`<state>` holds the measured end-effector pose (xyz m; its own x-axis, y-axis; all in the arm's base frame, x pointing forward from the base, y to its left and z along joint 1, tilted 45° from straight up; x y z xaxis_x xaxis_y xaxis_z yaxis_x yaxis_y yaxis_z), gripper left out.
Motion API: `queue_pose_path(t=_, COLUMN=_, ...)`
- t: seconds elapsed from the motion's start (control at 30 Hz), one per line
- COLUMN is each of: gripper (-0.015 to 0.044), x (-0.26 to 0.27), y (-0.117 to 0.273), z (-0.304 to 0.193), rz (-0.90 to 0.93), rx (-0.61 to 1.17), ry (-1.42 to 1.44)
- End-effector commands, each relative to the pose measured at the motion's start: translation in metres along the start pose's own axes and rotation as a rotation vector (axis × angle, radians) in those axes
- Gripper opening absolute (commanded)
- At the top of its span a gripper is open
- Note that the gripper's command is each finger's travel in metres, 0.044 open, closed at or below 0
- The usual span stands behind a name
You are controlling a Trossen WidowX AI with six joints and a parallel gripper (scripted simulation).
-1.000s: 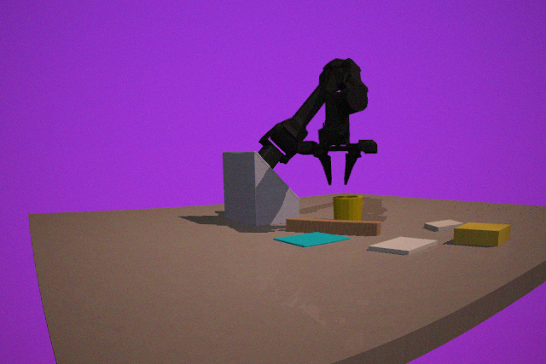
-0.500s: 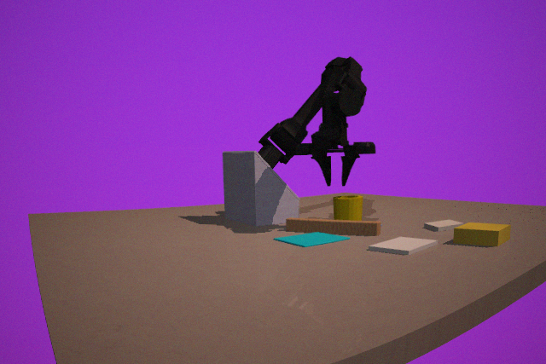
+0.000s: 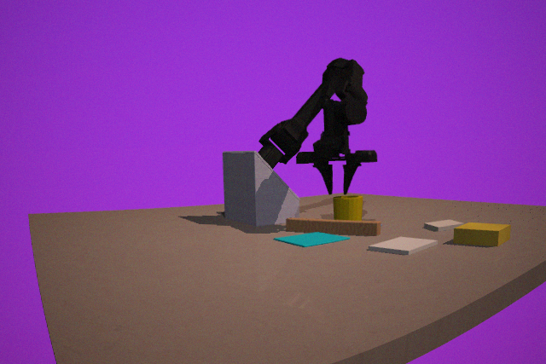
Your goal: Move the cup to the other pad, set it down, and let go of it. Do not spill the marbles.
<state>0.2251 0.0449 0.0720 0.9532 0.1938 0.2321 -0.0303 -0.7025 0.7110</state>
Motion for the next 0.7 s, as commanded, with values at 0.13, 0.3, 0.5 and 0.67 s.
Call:
queue_pose_path(t=0.13, gripper=0.0166, x=-0.004, y=-0.017, z=0.0, rz=-0.011, rx=0.011, ry=-0.017)
queue_pose_path(t=0.3, gripper=0.0166, x=-0.004, y=-0.025, z=0.0, rz=-0.011, rx=0.012, ry=-0.017)
queue_pose_path(t=0.5, gripper=0.0166, x=-0.005, y=-0.034, z=-0.001, rz=-0.011, rx=0.015, ry=-0.017)
queue_pose_path(t=0.67, gripper=0.0166, x=-0.006, y=-0.042, z=-0.002, rz=-0.01, rx=0.017, ry=-0.017)
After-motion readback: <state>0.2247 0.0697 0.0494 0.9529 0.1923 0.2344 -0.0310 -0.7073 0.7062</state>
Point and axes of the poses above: the point midway between the two fingers, 35 mm back from their tips, its own y axis back along the fingers, its own x axis across the jaws, z = x × y, the point moved 4 cm from there along y, back along the fingers, and after that the axes turned 14 degrees about -y, right-handed, at the moved point
